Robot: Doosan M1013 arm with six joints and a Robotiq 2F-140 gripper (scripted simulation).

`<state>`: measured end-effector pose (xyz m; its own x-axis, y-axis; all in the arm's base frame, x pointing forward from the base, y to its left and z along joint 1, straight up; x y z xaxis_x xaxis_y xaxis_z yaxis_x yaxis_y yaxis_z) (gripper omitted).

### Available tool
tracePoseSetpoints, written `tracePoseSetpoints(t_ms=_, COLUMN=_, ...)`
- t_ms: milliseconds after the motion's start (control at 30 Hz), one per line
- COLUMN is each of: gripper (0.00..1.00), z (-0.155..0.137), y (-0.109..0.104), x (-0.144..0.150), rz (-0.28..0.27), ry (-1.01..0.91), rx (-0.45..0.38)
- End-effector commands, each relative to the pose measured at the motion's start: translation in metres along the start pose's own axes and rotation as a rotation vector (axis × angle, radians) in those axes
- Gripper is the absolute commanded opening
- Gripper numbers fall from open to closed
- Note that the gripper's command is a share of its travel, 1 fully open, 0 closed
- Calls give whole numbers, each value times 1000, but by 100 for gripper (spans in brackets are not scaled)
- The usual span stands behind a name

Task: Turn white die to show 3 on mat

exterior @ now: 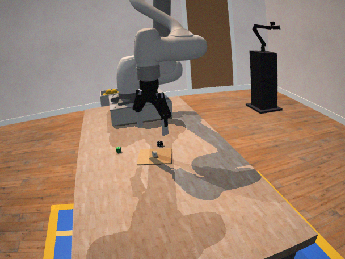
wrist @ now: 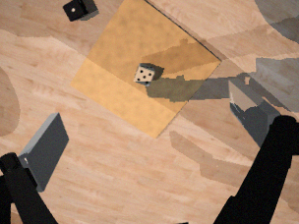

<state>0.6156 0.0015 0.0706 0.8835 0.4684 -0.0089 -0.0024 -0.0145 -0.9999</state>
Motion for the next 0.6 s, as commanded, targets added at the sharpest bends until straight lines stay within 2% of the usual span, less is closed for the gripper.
tracePoseSetpoints(t_ms=0, gripper=100, z=0, y=0, x=0, rz=-7, ry=-146, rx=11)
tracePoseSetpoints(t_ms=567, gripper=100, z=0, y=3, x=0, rz=-10, ry=-715, rx=9)
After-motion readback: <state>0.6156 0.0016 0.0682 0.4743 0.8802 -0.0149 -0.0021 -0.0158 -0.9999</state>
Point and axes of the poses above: the point where the finger pads meet when closed, its own y axis out along the fingers, its own x axis across the jaws, z = x × y, the point moved 4 cm from there along -y, back along the fingers, and after that the axes turned 3 degrees about y, right-handed, at the moved point
